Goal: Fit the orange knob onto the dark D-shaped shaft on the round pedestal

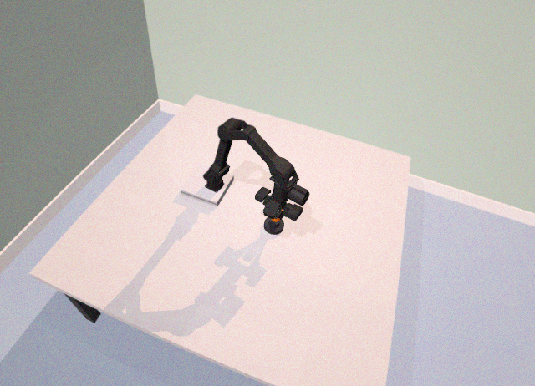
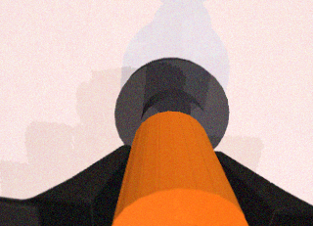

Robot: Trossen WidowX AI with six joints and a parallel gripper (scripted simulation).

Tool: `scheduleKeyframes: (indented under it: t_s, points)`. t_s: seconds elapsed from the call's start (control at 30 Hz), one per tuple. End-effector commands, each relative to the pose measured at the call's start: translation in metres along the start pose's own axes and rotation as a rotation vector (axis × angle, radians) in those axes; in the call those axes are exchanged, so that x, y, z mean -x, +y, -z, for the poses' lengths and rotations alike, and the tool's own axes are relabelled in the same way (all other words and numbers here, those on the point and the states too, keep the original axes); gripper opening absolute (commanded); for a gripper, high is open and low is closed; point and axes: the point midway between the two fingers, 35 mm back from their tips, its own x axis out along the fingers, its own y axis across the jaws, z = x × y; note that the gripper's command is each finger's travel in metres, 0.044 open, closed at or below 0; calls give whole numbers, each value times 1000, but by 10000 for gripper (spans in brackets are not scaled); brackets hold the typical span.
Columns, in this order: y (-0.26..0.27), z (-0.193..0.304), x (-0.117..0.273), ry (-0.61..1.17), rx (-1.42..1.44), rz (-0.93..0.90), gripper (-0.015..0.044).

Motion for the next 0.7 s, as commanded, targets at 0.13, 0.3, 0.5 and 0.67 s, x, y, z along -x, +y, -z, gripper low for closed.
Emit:
scheduleKeyframes:
  t_s: [0.13,0.3,0.5,0.67]
  points:
    - [-3,0,-1,-1,-9,-2,0]
    - [-3,0,-3,-1,-9,-2,0]
    - [-3,0,-3,-1,-9,-2,0]
    - [-3,0,-4,-1,23,-2,0]
